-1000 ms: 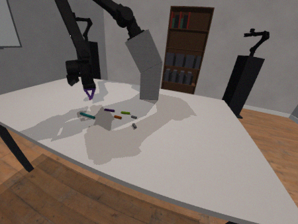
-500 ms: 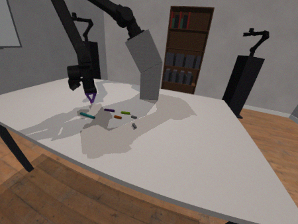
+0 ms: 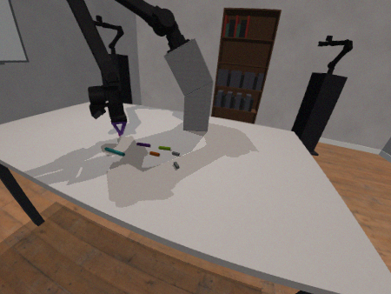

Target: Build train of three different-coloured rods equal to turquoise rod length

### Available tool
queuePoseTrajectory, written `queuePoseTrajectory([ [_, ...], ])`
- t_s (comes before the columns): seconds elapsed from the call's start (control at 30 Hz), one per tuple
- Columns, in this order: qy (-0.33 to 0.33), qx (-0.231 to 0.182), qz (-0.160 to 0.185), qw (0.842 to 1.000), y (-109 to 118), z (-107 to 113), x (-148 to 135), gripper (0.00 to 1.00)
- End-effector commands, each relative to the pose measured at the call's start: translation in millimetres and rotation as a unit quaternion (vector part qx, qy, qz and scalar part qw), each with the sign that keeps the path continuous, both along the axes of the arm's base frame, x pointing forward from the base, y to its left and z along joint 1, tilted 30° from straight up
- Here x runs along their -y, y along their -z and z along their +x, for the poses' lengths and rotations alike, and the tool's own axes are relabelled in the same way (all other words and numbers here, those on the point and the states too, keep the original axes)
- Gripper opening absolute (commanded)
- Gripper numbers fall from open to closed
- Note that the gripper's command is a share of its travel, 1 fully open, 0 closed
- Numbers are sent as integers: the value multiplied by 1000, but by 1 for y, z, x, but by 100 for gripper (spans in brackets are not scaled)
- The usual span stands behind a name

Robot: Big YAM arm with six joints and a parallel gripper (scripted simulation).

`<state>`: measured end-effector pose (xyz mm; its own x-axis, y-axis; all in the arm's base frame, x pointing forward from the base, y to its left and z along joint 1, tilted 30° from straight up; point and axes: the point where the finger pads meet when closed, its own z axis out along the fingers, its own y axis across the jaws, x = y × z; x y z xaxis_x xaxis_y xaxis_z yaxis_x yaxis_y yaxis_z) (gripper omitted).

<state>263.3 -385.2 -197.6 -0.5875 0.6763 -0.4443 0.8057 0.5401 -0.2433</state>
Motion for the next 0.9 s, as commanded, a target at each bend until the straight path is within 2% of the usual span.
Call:
queuePoseTrajectory([
  [0.0,4,-2,2,1000,6,-9,0,15],
  [0.87,3,-5,4,1000,7,-12,-4,15],
])
